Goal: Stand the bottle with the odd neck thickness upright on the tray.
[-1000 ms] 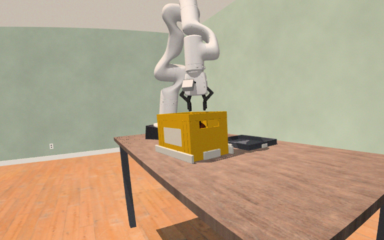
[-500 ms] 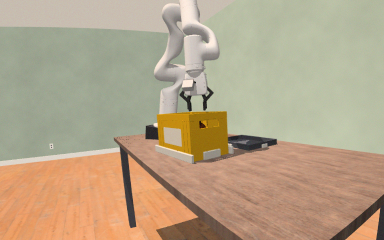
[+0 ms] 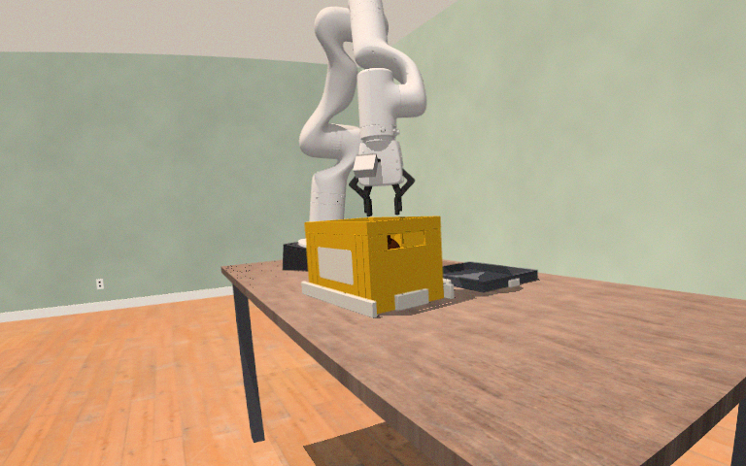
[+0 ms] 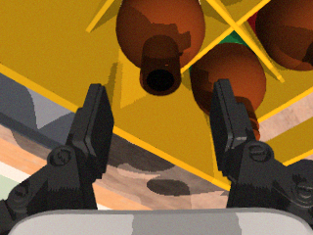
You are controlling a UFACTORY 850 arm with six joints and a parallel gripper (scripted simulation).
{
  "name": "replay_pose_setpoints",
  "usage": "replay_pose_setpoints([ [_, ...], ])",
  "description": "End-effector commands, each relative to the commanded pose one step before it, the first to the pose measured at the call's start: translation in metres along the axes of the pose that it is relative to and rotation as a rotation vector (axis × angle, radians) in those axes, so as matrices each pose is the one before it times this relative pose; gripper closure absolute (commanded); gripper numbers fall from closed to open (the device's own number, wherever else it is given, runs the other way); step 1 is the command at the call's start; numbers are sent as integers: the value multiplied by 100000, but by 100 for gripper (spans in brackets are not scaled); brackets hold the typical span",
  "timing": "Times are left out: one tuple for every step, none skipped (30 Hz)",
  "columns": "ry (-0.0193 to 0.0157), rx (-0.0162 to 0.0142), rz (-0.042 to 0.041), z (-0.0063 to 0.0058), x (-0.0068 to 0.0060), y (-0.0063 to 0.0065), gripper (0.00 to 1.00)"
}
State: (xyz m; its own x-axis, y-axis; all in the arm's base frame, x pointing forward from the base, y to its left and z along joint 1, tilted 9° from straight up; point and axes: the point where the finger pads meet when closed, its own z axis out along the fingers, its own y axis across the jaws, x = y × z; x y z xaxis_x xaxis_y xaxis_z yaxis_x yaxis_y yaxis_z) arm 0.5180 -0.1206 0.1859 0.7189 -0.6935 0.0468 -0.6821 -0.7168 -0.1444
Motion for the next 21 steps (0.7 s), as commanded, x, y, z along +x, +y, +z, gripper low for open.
replay_pose_setpoints([
  [167, 93, -9, 83, 72, -43, 35],
  [0, 0, 0, 58, 0, 0, 35],
  [0, 0, 0, 65, 0, 0, 35],
  [0, 0, 0, 71, 0, 0, 35],
  [0, 0, 0, 78, 0, 0, 35],
  [0, 0, 0, 84, 0, 0, 35],
  [0, 0, 0, 90, 0, 0, 35],
  [0, 0, 0, 96, 0, 0, 35],
  [0, -1, 0, 102, 0, 0, 35],
  [0, 0, 0, 106, 0, 0, 35],
  [0, 0, 0, 111, 0, 0, 35],
  [0, 0, 0, 0, 0, 0, 35],
  [0, 0, 0, 0, 0, 0, 35],
  [0, 0, 0, 115, 0, 0, 35],
  [0, -1, 0, 119, 0, 0, 35],
  [0, 0, 0, 121, 0, 0, 35],
  [0, 0, 0, 124, 0, 0, 35],
  [0, 0, 0, 126, 0, 0, 35],
  [0, -1, 0, 128, 0, 0, 35],
  [0, 1, 0, 128, 0, 0, 35],
  [0, 0, 0, 129, 0, 0, 35],
])
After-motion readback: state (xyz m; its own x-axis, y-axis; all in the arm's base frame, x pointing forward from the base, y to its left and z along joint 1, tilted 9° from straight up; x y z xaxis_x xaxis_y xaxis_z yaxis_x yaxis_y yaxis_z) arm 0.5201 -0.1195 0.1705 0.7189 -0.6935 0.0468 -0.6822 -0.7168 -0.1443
